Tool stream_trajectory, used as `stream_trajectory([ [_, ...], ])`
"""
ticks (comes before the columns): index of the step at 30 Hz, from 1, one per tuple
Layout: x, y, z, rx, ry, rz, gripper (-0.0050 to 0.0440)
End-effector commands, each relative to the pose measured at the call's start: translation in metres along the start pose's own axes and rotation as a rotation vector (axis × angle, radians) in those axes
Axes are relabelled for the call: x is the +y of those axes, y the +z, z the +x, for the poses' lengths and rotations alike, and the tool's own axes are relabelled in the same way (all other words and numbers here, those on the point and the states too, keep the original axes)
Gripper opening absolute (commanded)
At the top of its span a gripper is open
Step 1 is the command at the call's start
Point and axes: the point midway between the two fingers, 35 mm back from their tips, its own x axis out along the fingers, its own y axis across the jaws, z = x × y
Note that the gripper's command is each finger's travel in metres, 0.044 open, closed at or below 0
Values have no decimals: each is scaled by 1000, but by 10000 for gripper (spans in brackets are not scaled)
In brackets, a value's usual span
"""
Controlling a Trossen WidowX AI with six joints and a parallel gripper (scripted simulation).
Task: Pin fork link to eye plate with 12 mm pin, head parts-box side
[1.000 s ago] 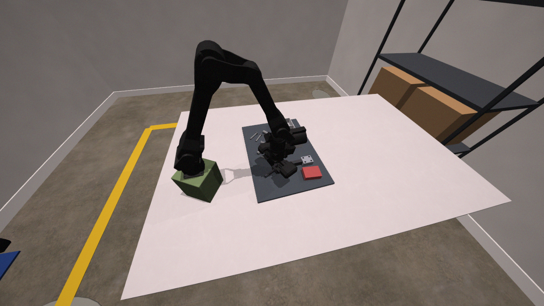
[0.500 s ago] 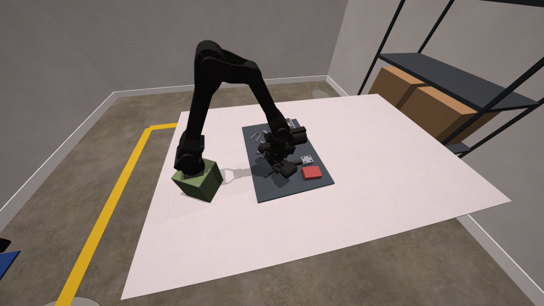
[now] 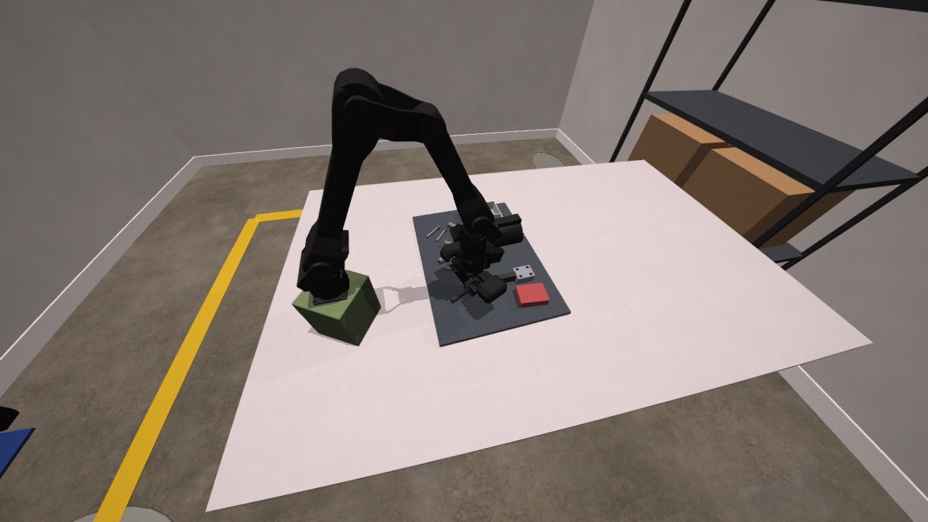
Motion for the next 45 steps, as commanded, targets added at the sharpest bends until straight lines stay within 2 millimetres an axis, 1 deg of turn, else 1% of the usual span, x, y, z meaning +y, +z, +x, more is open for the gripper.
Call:
stream_trajectory([
  [1,8,3,1,-7,17,-8,123],
  [45,6,3,1,-7,17,-8,123],
])
